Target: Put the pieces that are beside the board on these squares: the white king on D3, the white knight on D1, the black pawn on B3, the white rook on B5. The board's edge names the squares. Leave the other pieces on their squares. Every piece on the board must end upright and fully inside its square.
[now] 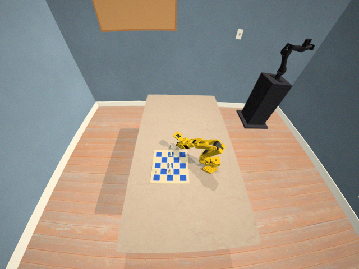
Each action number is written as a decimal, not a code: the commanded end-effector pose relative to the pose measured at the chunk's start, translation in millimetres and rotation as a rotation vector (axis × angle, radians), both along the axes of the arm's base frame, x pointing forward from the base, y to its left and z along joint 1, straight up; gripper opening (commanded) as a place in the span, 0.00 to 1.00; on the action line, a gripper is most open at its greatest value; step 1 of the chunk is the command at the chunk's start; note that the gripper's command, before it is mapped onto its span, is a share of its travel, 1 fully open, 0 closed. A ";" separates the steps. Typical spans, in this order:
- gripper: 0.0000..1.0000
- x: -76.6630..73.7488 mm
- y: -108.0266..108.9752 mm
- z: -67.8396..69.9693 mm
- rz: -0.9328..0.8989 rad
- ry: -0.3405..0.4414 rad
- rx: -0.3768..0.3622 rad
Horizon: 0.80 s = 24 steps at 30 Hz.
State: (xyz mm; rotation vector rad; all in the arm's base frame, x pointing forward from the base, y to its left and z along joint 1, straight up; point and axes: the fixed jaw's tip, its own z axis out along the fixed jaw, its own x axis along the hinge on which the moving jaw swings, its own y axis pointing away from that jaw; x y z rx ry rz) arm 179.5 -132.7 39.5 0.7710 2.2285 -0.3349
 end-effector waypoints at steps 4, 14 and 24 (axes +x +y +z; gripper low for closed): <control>0.00 -1.0 -1.3 24.3 -0.003 0.003 -0.003; 0.00 -1.2 -1.2 42.1 -0.003 0.003 -0.003; 0.00 -1.4 -1.0 48.6 -0.003 0.003 -0.003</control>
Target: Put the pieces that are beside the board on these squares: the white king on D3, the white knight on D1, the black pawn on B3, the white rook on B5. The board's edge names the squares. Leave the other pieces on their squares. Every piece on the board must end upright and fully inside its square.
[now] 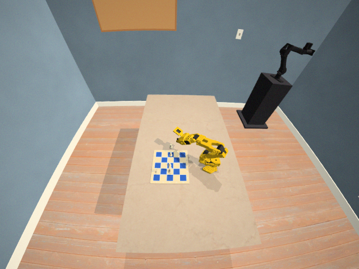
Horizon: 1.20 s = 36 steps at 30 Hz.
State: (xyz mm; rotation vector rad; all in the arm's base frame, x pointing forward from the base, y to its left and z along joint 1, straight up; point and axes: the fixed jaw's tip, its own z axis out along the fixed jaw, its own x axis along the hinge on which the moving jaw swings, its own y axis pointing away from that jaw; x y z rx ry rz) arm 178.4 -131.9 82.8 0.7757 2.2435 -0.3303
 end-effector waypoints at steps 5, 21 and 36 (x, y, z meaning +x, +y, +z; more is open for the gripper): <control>0.00 0.9 1.3 5.3 0.011 -0.010 -0.013; 0.00 38.0 100.4 5.2 0.496 -0.013 -0.010; 0.00 45.4 100.1 10.4 0.500 -0.013 -0.010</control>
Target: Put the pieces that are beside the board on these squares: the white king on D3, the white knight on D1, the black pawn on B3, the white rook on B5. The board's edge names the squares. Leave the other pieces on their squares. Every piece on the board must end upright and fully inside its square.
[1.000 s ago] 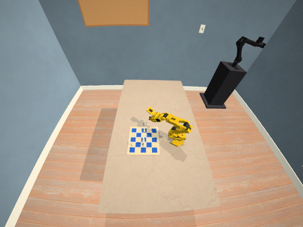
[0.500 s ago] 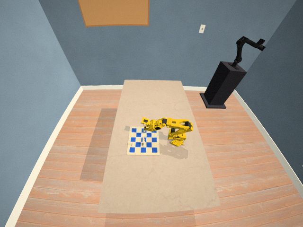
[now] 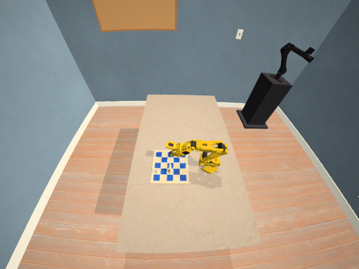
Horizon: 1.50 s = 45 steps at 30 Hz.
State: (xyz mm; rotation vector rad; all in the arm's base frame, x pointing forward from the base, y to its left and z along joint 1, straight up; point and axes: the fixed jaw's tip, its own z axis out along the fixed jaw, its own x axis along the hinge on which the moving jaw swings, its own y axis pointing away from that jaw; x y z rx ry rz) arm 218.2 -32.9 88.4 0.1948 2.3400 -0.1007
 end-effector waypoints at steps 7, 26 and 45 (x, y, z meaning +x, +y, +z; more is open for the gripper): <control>0.00 6.1 1.0 5.1 0.004 -0.014 0.003; 0.00 5.2 1.1 3.7 0.004 -0.013 0.003; 0.00 5.6 1.1 -14.6 0.004 -0.013 0.004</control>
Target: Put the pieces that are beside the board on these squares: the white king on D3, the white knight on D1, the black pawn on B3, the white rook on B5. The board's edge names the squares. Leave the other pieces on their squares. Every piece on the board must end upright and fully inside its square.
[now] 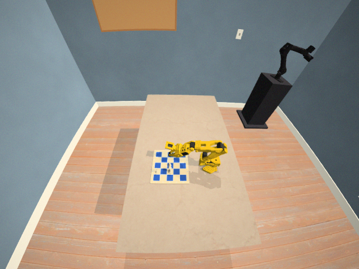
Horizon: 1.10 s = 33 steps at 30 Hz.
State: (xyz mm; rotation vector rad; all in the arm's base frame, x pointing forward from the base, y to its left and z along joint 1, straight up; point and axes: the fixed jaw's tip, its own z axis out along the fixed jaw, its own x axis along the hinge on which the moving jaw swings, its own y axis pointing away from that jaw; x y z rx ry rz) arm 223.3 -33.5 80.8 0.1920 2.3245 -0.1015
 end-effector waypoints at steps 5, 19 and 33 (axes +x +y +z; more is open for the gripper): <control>0.00 0.7 1.7 -17.4 0.003 0.002 0.006; 0.00 0.9 1.6 -40.9 0.003 0.003 0.006; 0.00 1.0 1.6 -50.6 0.003 0.004 0.007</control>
